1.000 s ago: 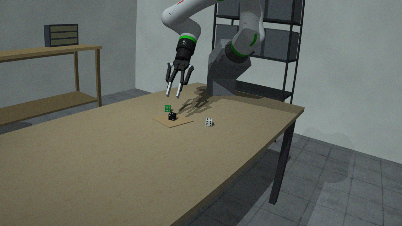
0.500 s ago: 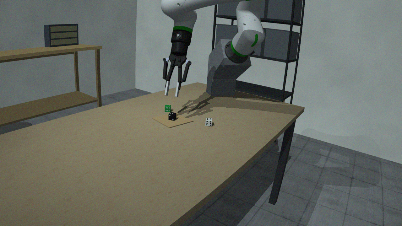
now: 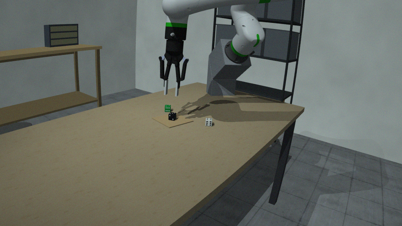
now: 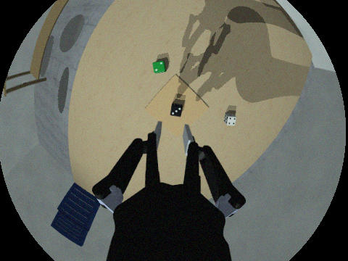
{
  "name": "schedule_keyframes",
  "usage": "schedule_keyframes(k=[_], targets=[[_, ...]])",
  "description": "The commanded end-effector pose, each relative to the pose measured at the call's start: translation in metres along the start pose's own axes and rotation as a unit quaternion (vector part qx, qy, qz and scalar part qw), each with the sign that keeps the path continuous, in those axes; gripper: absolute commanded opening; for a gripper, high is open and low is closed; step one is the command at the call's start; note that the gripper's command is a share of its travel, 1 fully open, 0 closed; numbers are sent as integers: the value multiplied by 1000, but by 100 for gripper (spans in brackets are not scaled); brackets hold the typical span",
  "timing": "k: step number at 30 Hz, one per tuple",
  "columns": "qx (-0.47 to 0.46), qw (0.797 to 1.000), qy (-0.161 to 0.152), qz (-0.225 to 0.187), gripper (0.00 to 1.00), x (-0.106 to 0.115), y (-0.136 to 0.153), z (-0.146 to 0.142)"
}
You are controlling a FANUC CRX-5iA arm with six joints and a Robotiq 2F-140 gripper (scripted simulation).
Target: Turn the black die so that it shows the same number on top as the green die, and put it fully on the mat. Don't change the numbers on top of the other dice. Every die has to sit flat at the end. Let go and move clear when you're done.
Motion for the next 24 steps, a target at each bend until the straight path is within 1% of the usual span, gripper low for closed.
schedule_keyframes(k=[1,9,11,13,15,17,19,20,24], targets=[[-3,1000,1,12,100,-1,0,1],[-3,1000,1,12,100,-1,0,1],[-6,1000,3,13,100,-7,-3,1],[-12,1000,6,15,100,-18,-7,2],[-12,1000,6,15,100,-18,-7,2],[-16,1000,8,17,100,-27,-11,2],[-17,1000,9,17,100,-29,-12,2],[-17,1000,9,17,28,-29,-12,2],[-17,1000,9,17,28,-29,-12,2]])
Point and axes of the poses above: the point where the finger pads meet when closed, its own x axis back along the fingers, its own z axis across the jaws, y = z × x, the point moved 5 cm from there along x, back along the fingers, and after that the axes turned 12 degrees about -x, right-handed, at the moved point
